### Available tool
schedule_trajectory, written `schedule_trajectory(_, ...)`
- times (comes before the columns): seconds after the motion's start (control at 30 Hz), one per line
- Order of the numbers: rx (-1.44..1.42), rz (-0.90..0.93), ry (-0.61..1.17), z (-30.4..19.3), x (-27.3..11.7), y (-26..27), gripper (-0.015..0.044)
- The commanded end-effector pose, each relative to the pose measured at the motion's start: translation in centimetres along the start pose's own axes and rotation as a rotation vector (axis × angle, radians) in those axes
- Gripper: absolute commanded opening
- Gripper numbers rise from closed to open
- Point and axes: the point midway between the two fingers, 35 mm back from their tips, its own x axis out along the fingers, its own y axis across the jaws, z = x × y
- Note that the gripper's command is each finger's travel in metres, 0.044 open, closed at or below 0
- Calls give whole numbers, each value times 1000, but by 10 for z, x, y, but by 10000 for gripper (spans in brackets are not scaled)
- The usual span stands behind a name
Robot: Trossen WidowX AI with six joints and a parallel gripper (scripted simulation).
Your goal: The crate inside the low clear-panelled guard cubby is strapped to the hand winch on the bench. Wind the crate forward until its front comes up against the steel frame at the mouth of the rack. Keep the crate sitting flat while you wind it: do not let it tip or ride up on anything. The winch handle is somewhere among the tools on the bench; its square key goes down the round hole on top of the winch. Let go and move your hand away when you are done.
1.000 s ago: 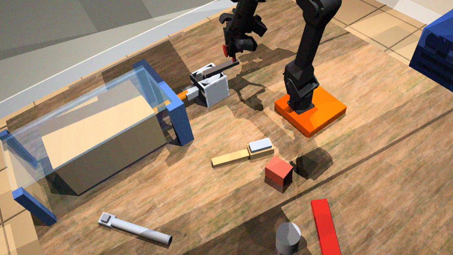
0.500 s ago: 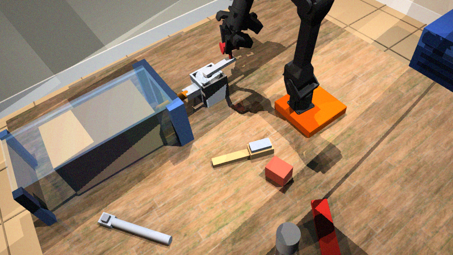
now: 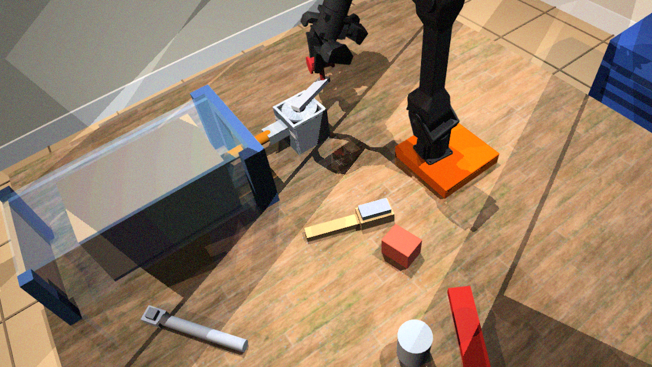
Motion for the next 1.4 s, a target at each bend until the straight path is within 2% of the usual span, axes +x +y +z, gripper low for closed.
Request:
schedule_trajectory(0.0,-16,13,11,-9,5,11,0)
schedule_trajectory(1.37,-17,15,14,-45,20,32,0)
